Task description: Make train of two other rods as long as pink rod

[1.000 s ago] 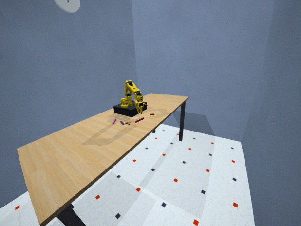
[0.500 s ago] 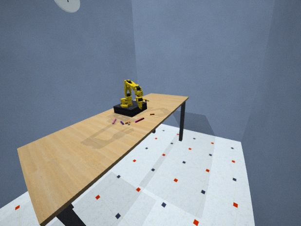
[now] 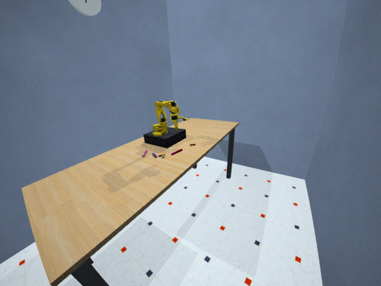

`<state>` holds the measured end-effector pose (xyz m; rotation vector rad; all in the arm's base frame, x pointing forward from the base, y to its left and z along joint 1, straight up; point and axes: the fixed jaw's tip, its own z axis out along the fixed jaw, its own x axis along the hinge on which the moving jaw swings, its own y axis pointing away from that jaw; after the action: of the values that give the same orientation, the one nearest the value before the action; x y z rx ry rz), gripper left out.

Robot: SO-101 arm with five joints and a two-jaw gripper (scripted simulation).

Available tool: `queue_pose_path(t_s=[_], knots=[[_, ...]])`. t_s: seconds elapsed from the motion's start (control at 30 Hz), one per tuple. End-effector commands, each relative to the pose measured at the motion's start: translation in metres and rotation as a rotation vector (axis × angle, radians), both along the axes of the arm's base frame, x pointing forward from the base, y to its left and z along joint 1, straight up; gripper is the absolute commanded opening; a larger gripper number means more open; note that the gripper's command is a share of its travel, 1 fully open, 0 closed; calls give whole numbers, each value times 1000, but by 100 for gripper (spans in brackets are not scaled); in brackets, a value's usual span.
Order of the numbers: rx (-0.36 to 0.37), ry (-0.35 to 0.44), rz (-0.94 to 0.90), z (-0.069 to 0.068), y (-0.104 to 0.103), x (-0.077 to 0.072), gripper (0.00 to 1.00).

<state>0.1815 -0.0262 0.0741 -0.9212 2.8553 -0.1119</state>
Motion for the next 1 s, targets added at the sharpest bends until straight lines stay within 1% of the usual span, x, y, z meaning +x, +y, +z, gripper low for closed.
queue_pose_path(t_s=[0.0, 0.3, 0.37, 0.7, 0.97], knots=[[23, -45, -132, 14, 7, -8, 17], [85, -113, -389, 34, 18, -23, 17], [85, -113, -389, 34, 18, -23, 17], [137, -155, -556, 45, 24, -34, 17], [150, -164, -593, 47, 25, -37, 17]])
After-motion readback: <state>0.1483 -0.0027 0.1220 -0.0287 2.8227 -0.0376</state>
